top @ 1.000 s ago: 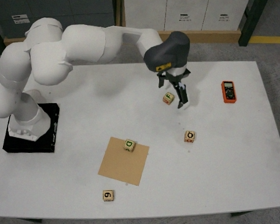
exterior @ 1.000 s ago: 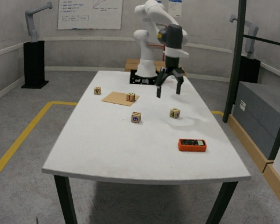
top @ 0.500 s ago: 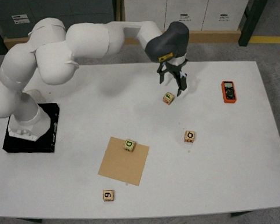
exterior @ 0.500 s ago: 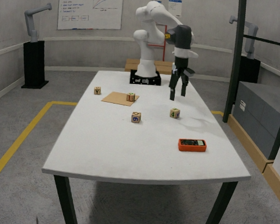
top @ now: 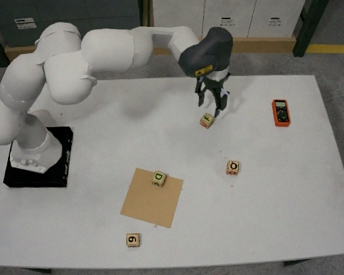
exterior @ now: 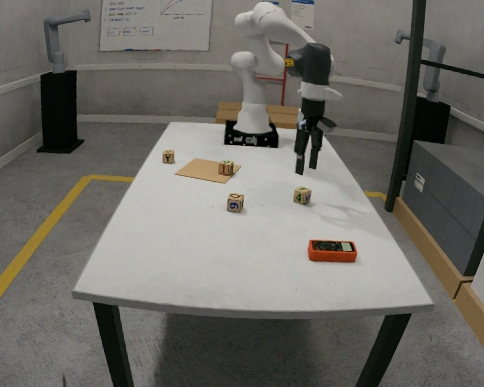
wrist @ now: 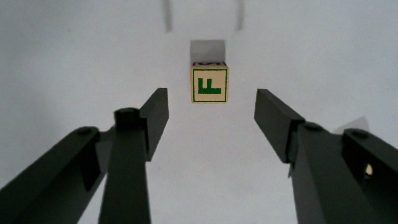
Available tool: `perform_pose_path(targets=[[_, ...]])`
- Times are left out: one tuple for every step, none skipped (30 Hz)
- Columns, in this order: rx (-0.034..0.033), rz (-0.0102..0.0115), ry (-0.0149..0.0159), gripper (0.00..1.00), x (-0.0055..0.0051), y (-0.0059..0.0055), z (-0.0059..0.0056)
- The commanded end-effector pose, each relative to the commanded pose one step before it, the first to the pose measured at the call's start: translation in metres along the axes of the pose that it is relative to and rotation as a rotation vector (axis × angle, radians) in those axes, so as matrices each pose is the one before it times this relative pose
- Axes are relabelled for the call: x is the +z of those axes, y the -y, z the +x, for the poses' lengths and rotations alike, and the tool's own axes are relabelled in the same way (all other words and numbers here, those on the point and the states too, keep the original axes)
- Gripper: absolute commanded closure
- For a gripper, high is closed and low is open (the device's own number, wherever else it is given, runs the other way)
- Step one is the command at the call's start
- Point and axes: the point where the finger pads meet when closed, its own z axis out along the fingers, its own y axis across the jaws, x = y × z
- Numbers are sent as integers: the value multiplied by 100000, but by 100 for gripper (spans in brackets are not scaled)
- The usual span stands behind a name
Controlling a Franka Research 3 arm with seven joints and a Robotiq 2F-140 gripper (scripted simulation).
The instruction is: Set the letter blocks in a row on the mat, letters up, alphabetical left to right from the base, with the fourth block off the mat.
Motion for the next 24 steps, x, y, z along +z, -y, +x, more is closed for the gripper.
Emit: perform_pose_path(targets=[[-1309,-59,112,45,-32,-48,-15],[0,0,0,45,0,0,0],[0,0,0,45,0,0,0],[0,0,0,45,0,0,0],[0,0,0,45,0,0,0],[0,0,0,45,0,0,0],[0,0,0,45,0,0,0],[0,0,0,45,0,0,0],[0,0,0,45,0,0,0],[0,0,0,45,0,0,0],[0,0,0,45,0,0,0],[0,0,0,45,0,0,0],[0,0,0,45,0,0,0],[0,0,0,45,0,0,0],[0,0,0,45,0,0,0],[0,0,0,45,2,0,0],[0,0,0,45,4,0,0],[0,0,0,45,8,0,0],[0,0,0,45,13,0,0],[0,0,0,45,19,0,0],[0,0,0,45,26,0,0],[0,0,0,45,33,0,0],[0,0,0,45,41,0,0],[-1,0,0,45,49,0,0]])
